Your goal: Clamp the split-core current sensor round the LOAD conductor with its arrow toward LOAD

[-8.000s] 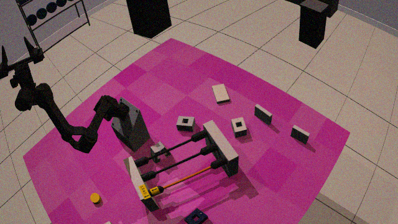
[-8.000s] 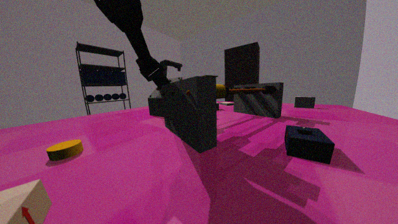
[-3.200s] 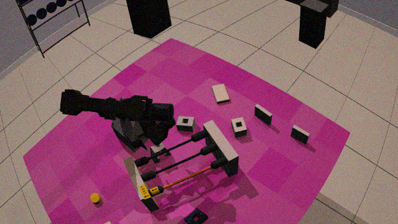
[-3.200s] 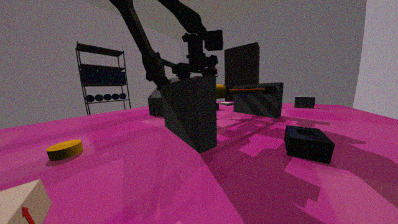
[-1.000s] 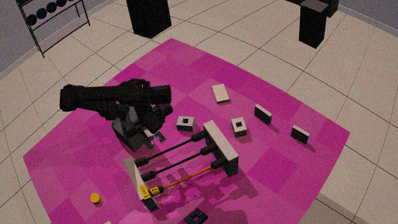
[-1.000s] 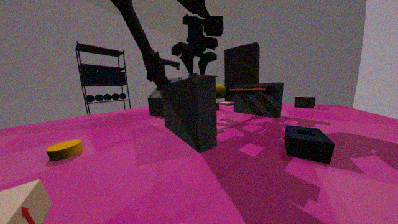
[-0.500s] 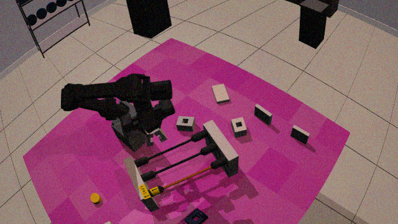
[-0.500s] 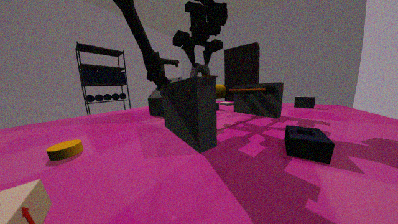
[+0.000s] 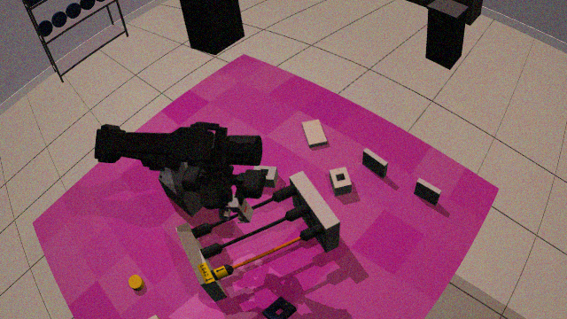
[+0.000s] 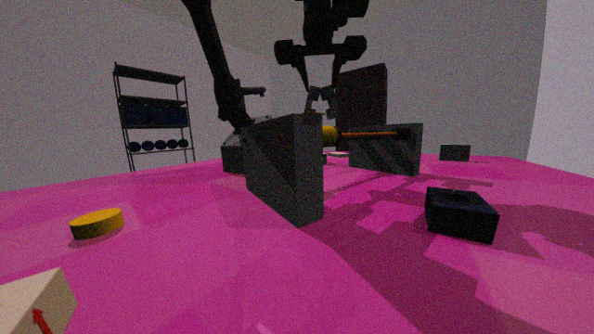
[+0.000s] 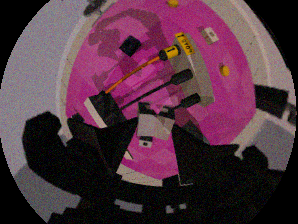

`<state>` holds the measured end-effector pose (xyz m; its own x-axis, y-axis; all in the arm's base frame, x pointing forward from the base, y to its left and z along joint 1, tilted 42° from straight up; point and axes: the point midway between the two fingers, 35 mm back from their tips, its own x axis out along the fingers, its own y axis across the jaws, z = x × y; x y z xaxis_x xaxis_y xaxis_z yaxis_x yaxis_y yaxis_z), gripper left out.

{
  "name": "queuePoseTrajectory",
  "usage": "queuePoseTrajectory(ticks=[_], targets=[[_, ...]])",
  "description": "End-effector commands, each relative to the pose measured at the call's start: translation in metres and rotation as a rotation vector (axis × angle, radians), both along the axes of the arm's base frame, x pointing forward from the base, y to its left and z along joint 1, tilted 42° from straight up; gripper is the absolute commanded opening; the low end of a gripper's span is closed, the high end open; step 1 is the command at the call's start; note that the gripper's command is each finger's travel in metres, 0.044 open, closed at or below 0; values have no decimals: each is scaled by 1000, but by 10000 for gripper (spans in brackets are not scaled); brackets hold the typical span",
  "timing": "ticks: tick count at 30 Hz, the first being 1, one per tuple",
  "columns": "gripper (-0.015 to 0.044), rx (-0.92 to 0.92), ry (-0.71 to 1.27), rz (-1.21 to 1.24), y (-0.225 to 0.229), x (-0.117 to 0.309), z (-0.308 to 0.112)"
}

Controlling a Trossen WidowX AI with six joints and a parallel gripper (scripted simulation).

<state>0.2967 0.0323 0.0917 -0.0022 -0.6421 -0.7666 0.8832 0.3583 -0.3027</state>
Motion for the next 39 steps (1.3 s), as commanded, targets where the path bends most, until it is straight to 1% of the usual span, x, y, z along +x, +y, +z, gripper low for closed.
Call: queuePoseTrajectory(ticks=[1, 20, 27, 39], targets=[[0, -3, -104, -116, -7, 18, 6], [0, -21, -583, -673, -56, 90, 27], [0, -22, -605, -698, -61, 93, 26], [0, -22, -606, -698, -73, 94, 11]])
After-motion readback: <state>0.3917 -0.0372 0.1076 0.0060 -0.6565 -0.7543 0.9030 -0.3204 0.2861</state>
